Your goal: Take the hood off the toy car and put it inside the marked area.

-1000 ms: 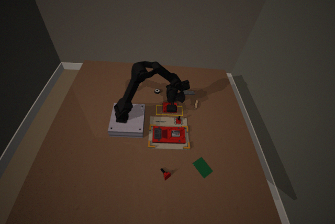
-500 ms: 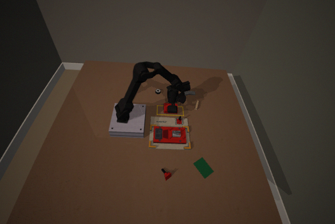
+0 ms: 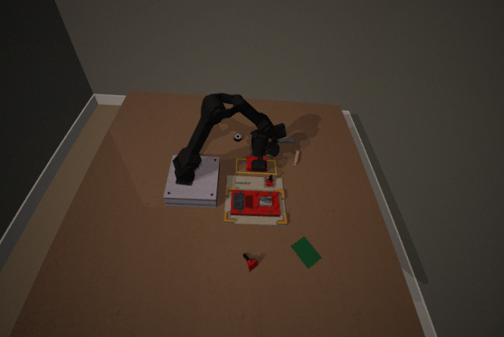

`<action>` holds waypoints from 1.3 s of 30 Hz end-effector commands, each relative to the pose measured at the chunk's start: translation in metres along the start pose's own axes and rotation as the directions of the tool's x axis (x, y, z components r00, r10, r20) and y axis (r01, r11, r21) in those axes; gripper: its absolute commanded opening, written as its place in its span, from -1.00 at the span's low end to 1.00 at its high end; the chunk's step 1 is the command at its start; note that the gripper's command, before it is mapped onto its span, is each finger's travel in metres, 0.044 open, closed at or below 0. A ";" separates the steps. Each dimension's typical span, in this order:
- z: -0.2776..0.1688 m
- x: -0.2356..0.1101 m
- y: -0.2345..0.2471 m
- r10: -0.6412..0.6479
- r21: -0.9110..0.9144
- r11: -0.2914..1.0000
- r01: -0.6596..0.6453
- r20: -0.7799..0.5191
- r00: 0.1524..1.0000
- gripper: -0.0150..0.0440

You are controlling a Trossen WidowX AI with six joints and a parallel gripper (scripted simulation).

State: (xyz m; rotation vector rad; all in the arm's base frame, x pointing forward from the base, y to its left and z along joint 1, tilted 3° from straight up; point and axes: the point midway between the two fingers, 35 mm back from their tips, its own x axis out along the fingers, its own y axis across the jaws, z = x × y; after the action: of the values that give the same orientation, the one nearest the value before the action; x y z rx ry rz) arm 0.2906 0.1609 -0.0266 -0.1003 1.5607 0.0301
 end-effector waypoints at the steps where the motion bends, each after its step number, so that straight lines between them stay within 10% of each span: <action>1: 0.000 0.002 0.000 0.002 -0.003 1.000 -0.002 0.000 1.000 -0.49; 8: 0.000 0.006 0.000 0.002 -0.003 1.000 -0.002 0.000 1.000 -0.49; 25: 0.000 0.004 0.000 0.000 0.000 1.000 0.000 0.000 1.000 1.00; 39: 0.000 -0.068 0.000 0.000 0.000 1.000 0.000 0.000 1.000 1.00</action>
State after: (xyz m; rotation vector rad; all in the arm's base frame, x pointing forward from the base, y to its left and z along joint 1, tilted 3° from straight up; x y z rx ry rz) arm 0.2919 0.1645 0.0321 -0.1001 1.5546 0.0346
